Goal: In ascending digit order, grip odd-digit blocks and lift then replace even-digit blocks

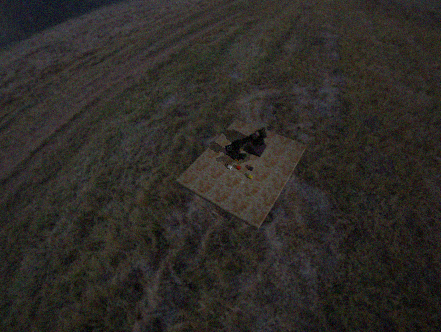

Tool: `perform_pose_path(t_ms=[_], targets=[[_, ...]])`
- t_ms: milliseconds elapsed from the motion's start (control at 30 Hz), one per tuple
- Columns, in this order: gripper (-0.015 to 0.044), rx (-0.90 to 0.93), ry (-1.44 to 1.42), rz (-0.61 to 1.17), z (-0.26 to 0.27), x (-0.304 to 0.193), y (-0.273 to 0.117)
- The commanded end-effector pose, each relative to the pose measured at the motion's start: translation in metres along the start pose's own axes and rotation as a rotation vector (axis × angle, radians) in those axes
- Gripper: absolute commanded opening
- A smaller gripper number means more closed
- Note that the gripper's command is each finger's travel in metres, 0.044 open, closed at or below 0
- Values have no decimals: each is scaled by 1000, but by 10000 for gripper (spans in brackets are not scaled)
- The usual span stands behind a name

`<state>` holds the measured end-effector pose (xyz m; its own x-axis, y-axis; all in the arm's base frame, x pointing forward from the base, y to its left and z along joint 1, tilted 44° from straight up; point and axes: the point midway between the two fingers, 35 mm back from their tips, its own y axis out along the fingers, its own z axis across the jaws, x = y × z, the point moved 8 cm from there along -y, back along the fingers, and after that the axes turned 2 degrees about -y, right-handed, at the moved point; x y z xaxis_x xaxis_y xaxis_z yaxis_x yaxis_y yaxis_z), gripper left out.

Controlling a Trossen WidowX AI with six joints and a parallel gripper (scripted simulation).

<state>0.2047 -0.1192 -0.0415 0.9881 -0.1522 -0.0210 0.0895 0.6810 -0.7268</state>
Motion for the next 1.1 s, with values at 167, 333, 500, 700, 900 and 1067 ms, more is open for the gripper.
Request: perform_pose_path(t_ms=[167, 333, 500, 700, 900, 1067], targets=[[120, 4, 6, -1, 0, 0, 1], [120, 4, 6, -1, 0, 0, 1], [120, 4, 6, -1, 0, 0, 1], [120, 4, 6, -1, 0, 0, 1], [120, 4, 6, -1, 0, 0, 1], [120, -4, 39, 8, 0, -3, -1]])
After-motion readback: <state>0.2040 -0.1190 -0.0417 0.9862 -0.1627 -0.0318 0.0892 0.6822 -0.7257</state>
